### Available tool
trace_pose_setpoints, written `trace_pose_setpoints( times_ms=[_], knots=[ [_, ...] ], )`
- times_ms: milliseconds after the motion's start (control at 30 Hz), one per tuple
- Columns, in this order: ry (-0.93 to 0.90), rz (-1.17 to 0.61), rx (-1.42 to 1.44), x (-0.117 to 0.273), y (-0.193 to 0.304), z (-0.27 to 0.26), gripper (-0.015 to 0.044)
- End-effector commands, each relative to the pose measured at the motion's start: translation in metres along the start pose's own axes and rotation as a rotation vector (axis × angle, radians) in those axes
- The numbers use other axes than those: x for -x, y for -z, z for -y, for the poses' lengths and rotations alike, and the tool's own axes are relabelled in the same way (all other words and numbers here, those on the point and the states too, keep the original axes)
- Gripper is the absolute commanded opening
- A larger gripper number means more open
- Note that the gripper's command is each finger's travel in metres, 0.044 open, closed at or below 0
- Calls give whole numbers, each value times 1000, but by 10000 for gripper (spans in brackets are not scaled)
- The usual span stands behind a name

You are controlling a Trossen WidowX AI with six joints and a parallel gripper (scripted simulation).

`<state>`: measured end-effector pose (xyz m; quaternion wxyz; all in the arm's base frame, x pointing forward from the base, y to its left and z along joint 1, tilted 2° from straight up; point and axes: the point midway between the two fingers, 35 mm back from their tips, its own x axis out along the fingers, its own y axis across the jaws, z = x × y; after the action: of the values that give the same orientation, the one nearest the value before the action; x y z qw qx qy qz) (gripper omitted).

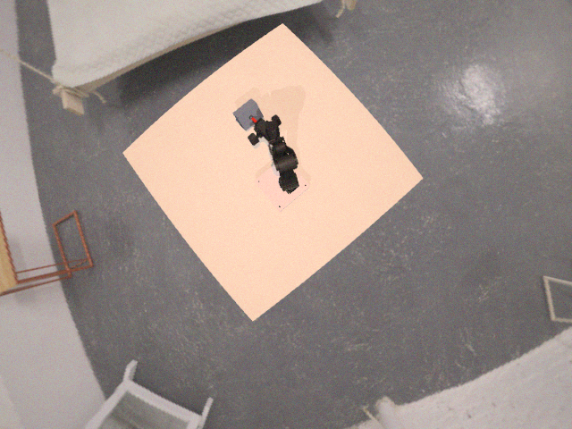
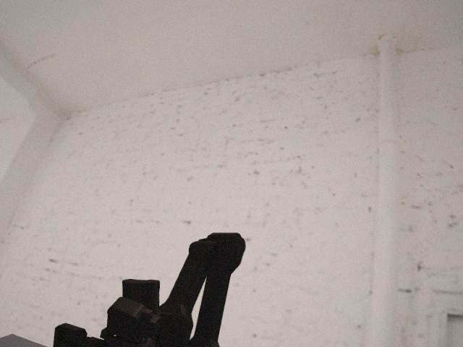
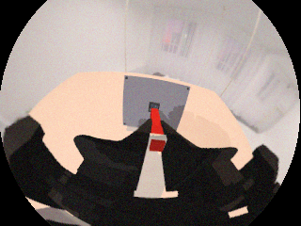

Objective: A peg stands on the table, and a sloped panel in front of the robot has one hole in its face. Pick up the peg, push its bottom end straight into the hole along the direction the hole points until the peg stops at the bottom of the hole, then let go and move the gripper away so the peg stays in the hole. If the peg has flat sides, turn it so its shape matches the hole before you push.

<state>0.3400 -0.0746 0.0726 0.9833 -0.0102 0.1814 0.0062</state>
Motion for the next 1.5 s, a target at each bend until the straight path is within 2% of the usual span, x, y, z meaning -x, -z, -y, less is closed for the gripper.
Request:
trace_pose_setpoints(
  times_ms=[0,1467],
  knots=[
    [1,5,-2,-6,-2,0,0],
    [0,2,0,-14,-4,0,0]
  ],
)
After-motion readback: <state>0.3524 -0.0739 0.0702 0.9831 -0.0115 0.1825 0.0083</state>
